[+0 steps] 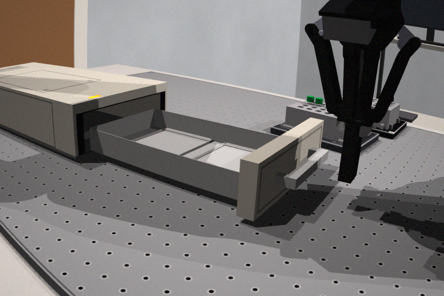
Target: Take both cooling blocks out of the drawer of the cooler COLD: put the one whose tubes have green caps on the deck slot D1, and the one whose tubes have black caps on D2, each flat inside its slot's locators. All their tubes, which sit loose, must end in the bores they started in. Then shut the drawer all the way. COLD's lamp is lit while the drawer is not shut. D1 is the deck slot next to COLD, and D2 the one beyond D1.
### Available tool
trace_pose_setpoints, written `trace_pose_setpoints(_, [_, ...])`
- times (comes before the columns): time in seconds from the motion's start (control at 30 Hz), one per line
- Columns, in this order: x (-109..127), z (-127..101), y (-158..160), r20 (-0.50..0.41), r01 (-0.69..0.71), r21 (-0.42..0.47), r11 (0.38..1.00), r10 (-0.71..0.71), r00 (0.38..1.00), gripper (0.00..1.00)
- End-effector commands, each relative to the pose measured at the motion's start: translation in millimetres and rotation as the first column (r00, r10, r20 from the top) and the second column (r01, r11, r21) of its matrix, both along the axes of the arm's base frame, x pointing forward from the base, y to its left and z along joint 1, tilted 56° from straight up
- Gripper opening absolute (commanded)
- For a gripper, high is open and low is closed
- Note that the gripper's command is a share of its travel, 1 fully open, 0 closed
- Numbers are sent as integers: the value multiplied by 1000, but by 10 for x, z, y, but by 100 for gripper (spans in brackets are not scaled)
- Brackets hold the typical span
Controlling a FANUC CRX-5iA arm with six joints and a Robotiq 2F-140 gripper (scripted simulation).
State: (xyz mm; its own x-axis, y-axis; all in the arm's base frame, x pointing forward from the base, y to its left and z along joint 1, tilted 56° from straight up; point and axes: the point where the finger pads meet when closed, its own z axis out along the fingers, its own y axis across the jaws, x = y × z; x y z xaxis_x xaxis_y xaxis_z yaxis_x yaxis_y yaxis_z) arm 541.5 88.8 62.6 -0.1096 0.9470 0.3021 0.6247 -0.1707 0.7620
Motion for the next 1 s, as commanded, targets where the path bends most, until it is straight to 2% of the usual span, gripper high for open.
trace_pose_setpoints(0.0, [37,-29,4,8,-14,14,1000,14,1000,10])
trace_pose_setpoints(0.53, [176,-130,57,8,-14,14,1000,14,1000,10])
trace_pose_setpoints(0.97, [210,-89,47,8,-14,14,1000,14,1000,10])
